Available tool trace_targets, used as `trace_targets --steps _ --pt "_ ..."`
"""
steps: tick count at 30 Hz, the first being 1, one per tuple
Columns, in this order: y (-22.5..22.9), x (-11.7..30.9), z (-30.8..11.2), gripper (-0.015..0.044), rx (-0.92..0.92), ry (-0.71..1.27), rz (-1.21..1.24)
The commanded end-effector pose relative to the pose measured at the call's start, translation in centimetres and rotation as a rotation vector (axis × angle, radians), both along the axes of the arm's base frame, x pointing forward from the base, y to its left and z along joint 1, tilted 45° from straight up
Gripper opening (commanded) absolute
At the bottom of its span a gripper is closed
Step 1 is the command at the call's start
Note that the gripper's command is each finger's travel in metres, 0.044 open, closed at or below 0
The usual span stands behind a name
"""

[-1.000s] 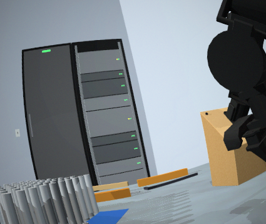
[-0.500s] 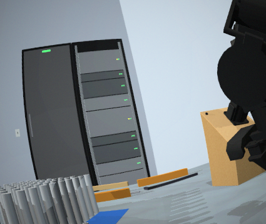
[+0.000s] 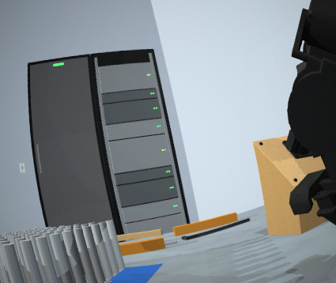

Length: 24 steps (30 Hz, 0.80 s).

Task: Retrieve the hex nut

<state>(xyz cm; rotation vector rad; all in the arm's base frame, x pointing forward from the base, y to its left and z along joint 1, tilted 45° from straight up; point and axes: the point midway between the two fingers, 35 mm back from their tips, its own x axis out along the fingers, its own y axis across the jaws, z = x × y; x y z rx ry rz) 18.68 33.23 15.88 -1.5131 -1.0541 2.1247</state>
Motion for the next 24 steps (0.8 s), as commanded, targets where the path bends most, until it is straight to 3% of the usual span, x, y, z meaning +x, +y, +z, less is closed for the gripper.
trace_targets --steps 1,7,24 --pt "0.21 -0.19 -0.57 0.0000 -0.008 0.005 -0.002" --pt "0.53 -0.32 -0.89 0.0000 -0.007 0.006 -0.002" --pt "0.48 -0.20 -0.48 0.0440 0.001 0.002 0.000"
